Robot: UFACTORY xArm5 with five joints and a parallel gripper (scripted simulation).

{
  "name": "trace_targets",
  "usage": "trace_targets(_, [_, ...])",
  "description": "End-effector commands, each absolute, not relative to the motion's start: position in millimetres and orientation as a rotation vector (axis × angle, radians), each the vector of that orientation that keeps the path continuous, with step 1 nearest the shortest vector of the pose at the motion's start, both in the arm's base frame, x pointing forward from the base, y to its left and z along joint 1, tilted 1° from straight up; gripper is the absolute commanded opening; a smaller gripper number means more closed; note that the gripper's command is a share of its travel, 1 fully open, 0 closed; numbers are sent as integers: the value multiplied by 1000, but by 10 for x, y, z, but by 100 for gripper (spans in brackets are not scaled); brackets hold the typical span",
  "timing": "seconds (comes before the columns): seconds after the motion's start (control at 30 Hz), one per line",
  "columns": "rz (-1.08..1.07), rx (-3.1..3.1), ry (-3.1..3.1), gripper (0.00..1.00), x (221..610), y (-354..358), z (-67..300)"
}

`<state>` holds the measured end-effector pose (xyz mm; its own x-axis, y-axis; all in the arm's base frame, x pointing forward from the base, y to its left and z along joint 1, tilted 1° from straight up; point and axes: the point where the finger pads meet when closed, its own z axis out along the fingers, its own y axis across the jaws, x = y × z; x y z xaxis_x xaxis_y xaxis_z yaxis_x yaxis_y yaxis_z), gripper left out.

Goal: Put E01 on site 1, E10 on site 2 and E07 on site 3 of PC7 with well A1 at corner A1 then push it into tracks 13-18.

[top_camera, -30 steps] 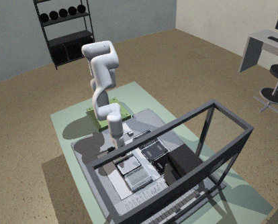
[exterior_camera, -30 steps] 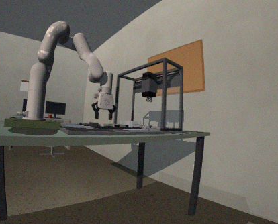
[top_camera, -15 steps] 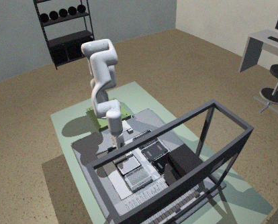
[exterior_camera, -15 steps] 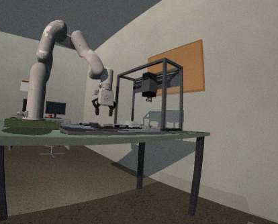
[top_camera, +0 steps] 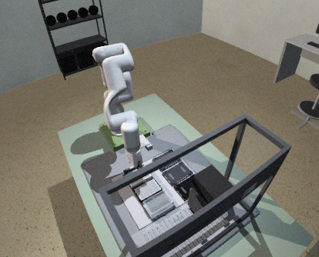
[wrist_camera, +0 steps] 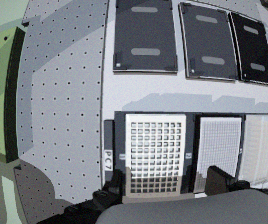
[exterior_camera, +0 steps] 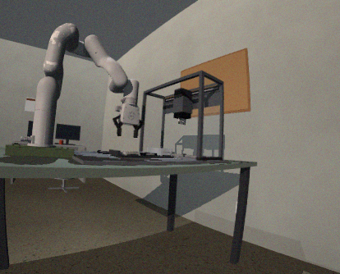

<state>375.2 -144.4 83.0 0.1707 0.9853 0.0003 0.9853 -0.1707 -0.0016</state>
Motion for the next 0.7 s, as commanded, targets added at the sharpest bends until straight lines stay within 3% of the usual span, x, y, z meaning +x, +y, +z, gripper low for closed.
trace_targets(0.0, [-29,-2397,-2018,100,3763,-1449,883])
trace_targets(0.67, [-29,-2397,-2018,100,3761,-1455,1179])
